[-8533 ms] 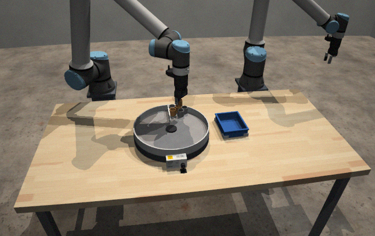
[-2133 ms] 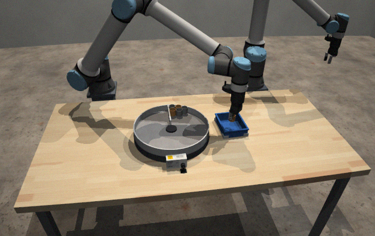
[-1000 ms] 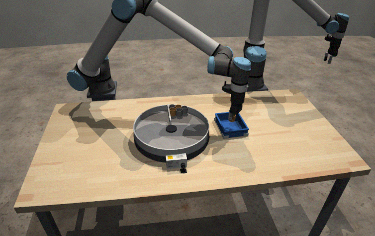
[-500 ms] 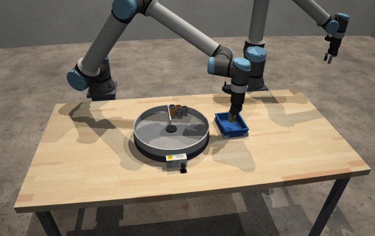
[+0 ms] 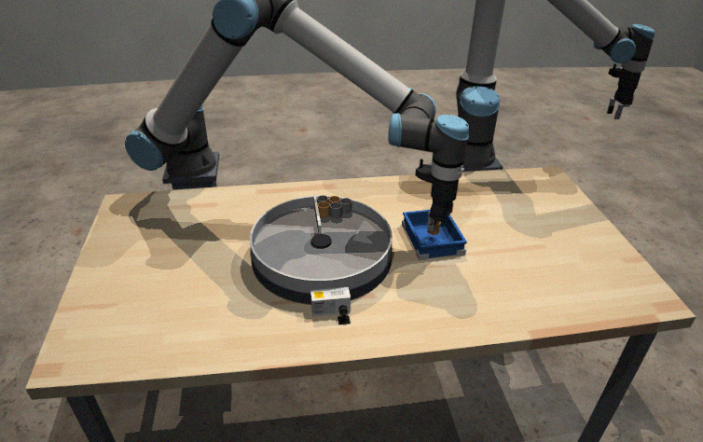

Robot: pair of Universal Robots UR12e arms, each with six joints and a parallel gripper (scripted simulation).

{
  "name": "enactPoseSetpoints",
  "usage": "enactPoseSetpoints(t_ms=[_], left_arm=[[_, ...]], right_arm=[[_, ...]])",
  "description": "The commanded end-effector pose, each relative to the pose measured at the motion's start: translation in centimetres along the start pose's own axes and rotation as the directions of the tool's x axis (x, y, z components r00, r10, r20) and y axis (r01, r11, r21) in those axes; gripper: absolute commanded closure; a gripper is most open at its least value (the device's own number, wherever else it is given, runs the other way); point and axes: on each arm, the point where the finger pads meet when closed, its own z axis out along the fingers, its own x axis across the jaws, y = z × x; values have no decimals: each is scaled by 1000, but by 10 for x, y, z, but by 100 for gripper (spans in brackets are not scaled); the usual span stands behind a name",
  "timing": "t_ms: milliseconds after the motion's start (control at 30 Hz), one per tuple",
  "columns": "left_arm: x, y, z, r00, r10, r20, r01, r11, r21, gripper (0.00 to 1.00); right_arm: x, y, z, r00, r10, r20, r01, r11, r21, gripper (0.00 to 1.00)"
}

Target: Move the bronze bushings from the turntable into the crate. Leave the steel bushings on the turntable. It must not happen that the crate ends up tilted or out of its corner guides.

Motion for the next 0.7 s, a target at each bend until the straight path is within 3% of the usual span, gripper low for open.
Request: enactPoseSetpoints(t_ms=[0,667], left_arm=[[2,-2,0,1000,-1,-1,1,1000,1,0],[2,-2,0,1000,-1,-1,1,1000,1,0]], right_arm=[[1,-1,14,1000,0,0,0,1000,1,100],[1,0,20,1000,0,0,0,1000,-2,100]])
